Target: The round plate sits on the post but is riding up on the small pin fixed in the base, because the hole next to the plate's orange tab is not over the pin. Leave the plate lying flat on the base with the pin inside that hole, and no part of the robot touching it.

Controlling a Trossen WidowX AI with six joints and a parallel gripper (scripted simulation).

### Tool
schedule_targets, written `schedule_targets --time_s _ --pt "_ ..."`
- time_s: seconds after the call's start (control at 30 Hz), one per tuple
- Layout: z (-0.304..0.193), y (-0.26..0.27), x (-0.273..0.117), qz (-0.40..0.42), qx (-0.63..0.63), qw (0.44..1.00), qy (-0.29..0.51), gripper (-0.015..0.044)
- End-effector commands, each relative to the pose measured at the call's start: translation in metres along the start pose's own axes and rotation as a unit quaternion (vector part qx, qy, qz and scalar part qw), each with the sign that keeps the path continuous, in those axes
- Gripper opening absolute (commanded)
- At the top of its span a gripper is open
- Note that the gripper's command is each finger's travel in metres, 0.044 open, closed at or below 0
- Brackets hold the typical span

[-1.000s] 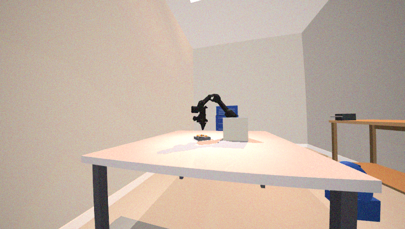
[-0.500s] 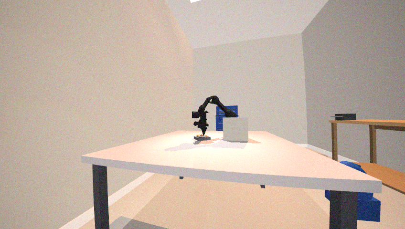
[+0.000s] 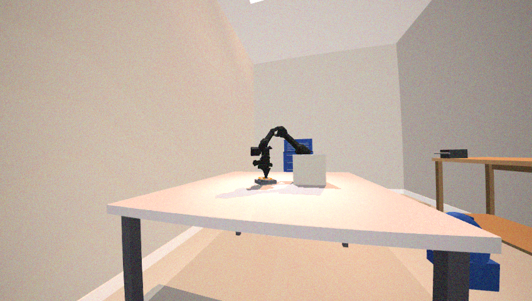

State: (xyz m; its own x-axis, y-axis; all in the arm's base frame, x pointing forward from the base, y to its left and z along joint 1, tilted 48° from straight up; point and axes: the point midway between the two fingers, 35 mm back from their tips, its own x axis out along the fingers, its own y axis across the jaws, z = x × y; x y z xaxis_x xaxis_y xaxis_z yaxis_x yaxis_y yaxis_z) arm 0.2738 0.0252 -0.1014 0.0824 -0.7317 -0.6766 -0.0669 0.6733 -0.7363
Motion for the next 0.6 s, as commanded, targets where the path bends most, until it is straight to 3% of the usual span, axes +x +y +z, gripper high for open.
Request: schedule_targets --time_s 0.0,0.57 --pt "0.006 0.001 0.001 -0.003 -0.002 1.0 -0.001 0.0" --pt "0.026 0.001 0.0 -0.003 -0.001 1.0 -0.002 0.0"
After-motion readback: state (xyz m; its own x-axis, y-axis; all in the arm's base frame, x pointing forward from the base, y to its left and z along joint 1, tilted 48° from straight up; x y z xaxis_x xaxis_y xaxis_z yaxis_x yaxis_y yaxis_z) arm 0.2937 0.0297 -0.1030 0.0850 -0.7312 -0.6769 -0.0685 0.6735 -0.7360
